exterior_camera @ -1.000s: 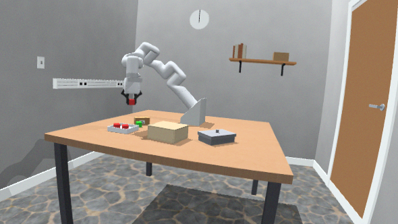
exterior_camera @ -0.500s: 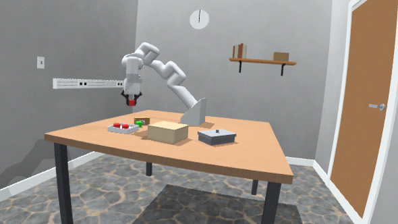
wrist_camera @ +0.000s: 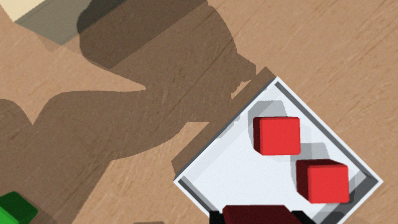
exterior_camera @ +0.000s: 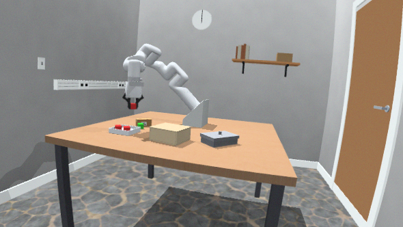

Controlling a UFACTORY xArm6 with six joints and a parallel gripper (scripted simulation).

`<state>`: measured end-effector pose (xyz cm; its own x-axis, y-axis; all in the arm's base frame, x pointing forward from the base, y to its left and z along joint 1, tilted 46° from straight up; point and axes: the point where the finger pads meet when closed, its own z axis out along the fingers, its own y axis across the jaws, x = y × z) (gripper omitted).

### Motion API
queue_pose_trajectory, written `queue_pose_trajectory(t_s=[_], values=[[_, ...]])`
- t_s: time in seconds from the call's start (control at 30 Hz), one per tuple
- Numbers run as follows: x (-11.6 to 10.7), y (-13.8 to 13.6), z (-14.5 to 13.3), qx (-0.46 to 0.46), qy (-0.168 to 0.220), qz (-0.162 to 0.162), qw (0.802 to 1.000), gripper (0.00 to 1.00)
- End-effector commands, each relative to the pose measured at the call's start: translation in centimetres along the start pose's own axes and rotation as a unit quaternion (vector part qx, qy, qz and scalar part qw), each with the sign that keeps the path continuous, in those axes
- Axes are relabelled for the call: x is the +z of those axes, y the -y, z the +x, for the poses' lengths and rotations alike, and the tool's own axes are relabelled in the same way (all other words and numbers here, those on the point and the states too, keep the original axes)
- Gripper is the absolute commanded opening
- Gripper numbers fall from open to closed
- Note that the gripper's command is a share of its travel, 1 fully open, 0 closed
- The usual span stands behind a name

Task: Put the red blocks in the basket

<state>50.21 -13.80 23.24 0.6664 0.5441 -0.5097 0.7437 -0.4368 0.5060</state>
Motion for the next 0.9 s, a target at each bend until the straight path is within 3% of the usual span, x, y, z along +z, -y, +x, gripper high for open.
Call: queue_pose_trajectory(t_s=[0.0,0.87], values=[[0.4,-0.1,0.0,0.001,-0.001,-0.001,1.0,0.0],[5.2,-0.1,0.1,0.001,-0.001,-0.001,1.0,0.0]])
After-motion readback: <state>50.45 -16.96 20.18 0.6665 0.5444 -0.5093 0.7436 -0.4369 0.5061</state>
